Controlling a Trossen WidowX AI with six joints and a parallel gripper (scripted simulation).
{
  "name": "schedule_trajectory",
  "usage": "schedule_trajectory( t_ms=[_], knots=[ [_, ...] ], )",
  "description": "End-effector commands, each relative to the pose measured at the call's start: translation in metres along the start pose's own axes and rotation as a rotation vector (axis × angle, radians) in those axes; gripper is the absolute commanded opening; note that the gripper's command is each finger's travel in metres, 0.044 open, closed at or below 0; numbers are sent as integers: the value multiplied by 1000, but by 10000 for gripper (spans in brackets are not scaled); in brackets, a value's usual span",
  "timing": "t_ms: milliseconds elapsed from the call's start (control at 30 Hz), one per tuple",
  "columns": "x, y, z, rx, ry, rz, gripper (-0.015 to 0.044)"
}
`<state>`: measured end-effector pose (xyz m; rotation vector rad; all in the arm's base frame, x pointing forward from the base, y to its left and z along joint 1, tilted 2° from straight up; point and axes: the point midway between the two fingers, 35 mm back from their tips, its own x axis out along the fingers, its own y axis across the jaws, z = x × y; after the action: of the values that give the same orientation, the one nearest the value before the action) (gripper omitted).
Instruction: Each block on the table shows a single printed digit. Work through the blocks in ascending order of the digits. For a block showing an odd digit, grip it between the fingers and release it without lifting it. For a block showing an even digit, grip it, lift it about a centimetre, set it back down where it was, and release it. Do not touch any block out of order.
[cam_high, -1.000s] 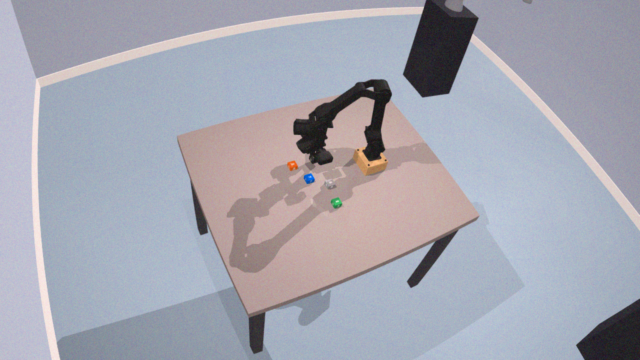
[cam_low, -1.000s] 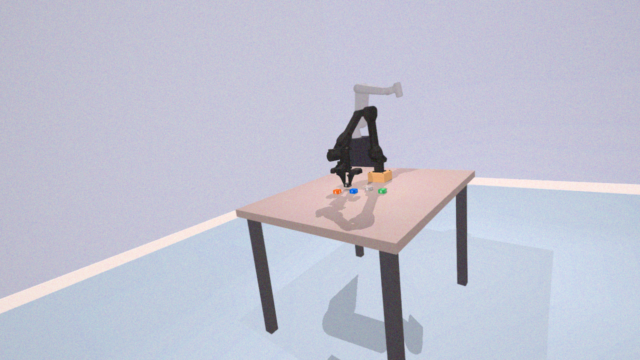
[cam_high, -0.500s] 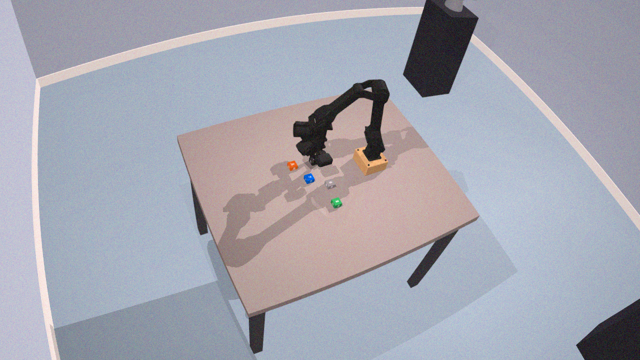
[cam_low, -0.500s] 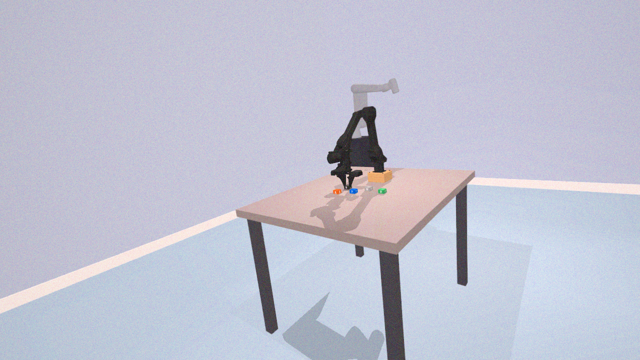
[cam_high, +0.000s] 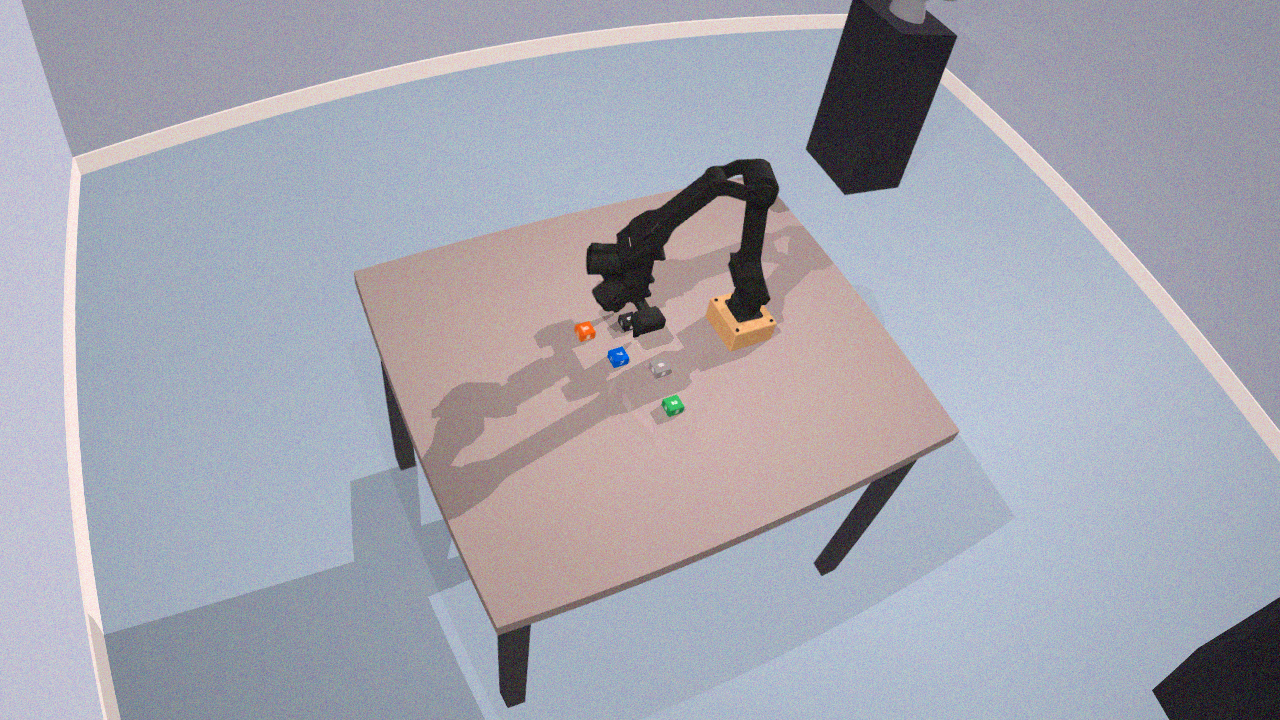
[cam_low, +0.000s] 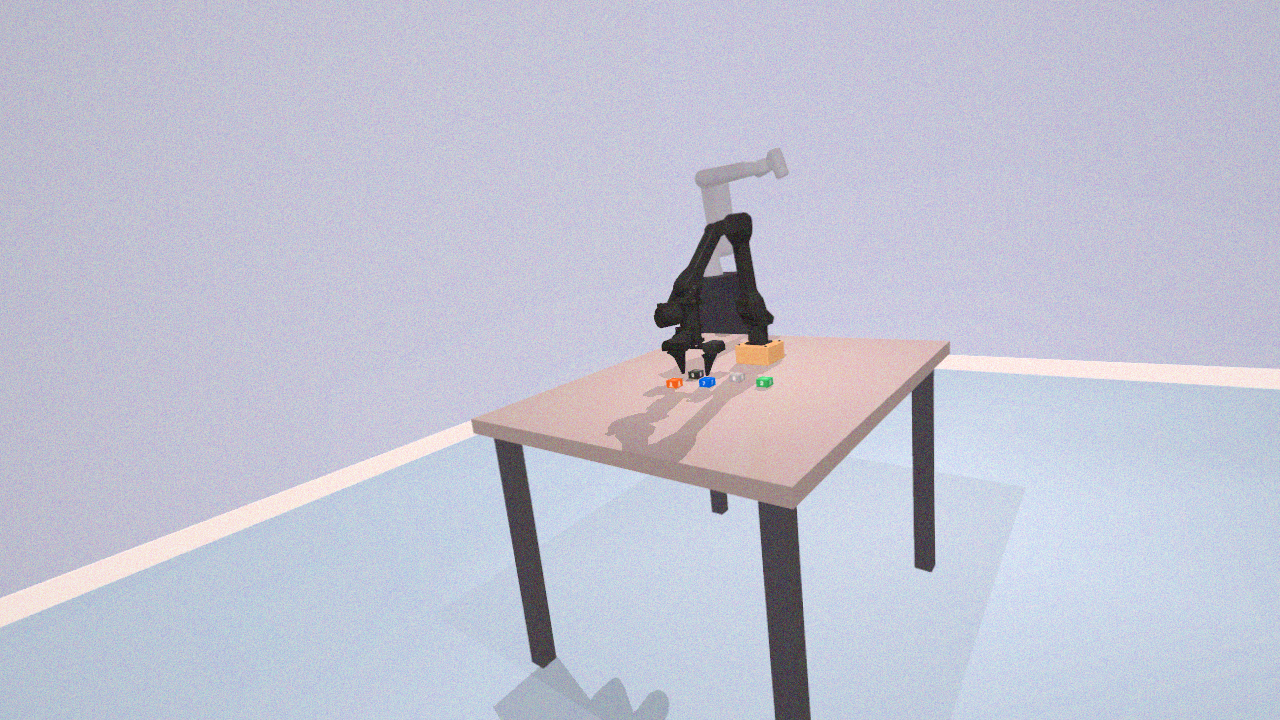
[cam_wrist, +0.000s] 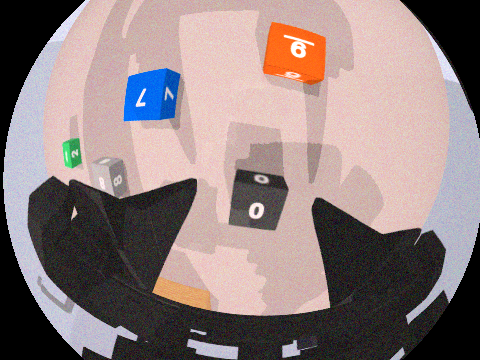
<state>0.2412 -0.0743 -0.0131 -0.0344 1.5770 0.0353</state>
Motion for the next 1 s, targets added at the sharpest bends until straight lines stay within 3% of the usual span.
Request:
schedule_trajectory(
  t_ms=[0, 67, 200, 267, 433, 567, 833, 967],
  knots=[
    [-11, 0, 1, -5, 0, -1, 400],
    [-33, 0, 0, -5, 0, -1, 400],
    [-36, 0, 0, -5, 0, -1, 400],
    [-46, -1, 2, -5, 0, -1, 348],
    [-114, 0, 1, -5, -1, -1, 216],
    [-117, 0, 1, -5, -1, -1, 120],
    [-117, 1, 1, -6, -1, -1, 120],
    [-118, 25, 12, -24, -7, 5, 120]
  ],
)
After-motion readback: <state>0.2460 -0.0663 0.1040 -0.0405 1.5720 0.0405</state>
